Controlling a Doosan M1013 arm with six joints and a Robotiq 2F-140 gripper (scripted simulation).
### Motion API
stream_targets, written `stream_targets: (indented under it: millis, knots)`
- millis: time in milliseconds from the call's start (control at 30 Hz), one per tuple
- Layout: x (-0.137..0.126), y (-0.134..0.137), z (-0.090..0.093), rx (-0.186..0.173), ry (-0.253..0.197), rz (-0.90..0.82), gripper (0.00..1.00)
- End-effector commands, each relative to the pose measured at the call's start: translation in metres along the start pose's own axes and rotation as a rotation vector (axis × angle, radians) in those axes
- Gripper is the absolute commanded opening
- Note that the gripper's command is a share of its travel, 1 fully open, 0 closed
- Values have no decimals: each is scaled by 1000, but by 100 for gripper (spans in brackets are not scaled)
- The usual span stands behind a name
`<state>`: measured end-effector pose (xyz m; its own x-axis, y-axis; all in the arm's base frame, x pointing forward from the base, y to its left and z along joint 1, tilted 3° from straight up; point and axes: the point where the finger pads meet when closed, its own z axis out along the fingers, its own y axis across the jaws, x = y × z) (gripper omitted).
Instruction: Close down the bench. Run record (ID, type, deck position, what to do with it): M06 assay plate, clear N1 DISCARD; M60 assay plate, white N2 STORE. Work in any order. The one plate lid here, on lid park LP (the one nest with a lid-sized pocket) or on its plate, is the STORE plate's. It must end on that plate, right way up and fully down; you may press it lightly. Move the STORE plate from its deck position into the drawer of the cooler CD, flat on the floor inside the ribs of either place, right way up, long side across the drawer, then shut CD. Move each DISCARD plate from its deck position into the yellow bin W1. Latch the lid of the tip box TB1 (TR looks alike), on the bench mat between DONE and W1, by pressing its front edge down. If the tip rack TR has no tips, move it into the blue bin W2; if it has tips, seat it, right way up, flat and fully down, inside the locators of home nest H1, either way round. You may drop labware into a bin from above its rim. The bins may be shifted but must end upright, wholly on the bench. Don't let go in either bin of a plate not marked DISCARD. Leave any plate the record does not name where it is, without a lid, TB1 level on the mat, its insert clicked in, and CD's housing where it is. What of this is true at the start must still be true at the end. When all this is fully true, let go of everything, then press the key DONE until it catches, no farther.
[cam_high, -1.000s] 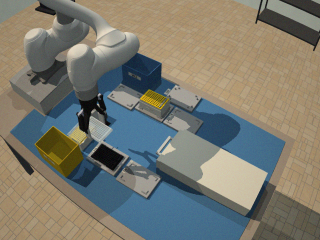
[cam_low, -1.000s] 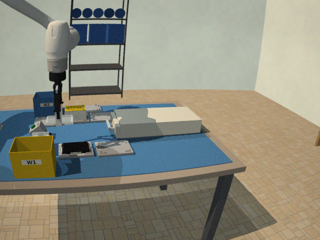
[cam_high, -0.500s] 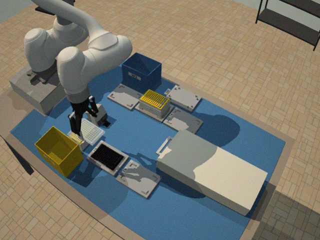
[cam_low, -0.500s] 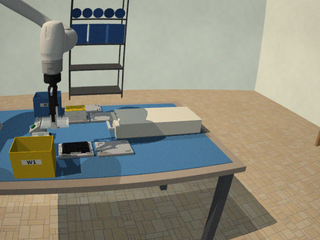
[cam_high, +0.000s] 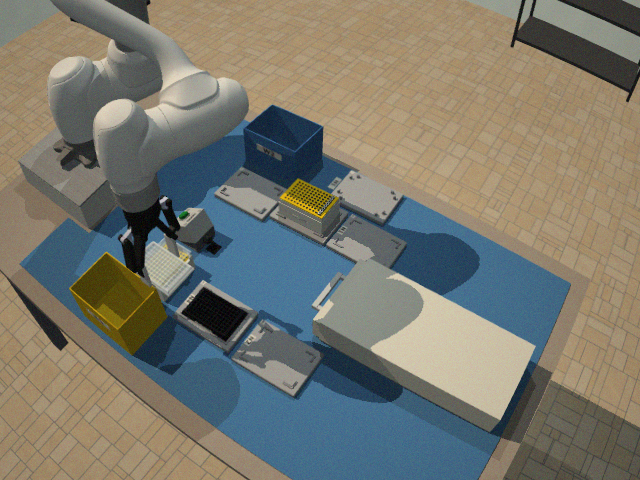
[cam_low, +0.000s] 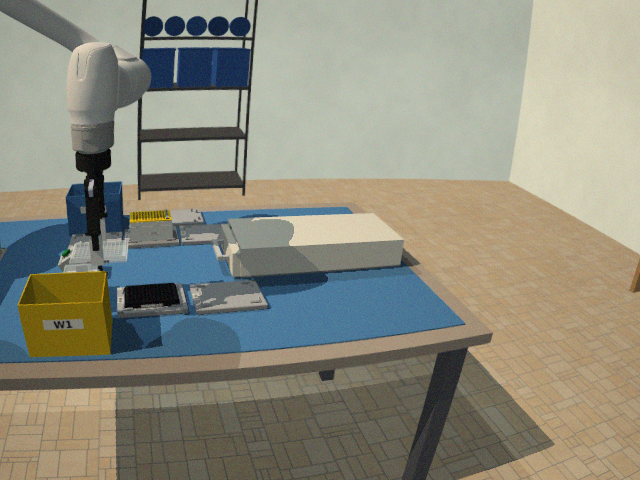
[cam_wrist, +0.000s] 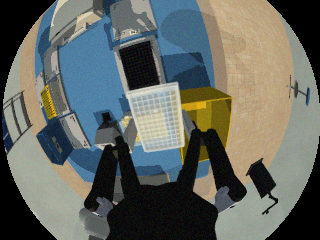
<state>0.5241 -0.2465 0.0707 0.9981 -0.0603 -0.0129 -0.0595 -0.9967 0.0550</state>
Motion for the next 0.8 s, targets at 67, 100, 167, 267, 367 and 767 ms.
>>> stream_targets:
  millis: [67,100,167,267,367,767]
  knots:
    - [-5,7,0,0,0,0,0]
    - [-6,9,0,0,0,0,0]
    - [-9,14,0,0,0,0,0]
    - [-14,20,0,0,0,0,0]
    - [-19,27,0,0,0,0,0]
    - [-34,48,0,0,0,0,0]
